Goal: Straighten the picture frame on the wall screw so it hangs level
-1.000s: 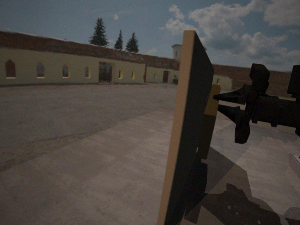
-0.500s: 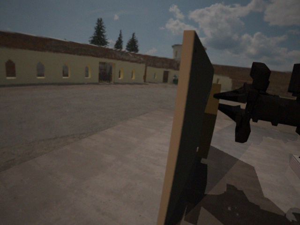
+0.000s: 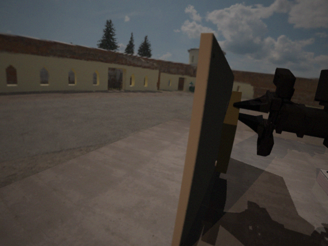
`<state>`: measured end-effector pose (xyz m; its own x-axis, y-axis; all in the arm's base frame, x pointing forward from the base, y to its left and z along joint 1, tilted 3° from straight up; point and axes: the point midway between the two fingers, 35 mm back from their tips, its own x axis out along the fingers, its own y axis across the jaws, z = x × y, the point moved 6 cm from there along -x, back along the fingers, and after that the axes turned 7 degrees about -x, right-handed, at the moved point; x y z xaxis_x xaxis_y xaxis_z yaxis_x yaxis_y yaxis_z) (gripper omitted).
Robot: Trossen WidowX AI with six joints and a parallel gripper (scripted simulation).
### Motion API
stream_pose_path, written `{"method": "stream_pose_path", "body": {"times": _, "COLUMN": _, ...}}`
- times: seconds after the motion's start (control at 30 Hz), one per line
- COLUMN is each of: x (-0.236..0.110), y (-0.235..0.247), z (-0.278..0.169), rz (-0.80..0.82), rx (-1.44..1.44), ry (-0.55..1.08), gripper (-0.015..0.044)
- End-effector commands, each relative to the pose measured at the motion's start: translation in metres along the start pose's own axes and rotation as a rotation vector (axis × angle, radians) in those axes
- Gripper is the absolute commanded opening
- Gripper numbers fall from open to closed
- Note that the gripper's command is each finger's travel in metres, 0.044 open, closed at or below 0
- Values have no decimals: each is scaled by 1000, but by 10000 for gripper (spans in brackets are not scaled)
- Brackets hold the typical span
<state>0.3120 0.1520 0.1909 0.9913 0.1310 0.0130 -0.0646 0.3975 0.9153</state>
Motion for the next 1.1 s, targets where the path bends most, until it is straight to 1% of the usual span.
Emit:
{"method": "stream_pose_path", "body": {"times": 0.0, "x": 0, "y": 2, "z": 1, "rz": 7, "rx": 7, "ry": -4, "gripper": 0}}
{"method": "stream_pose_path", "body": {"times": 1.07, "x": 0, "y": 1, "z": 8, "rz": 7, "rx": 7, "ry": -4, "gripper": 0}}
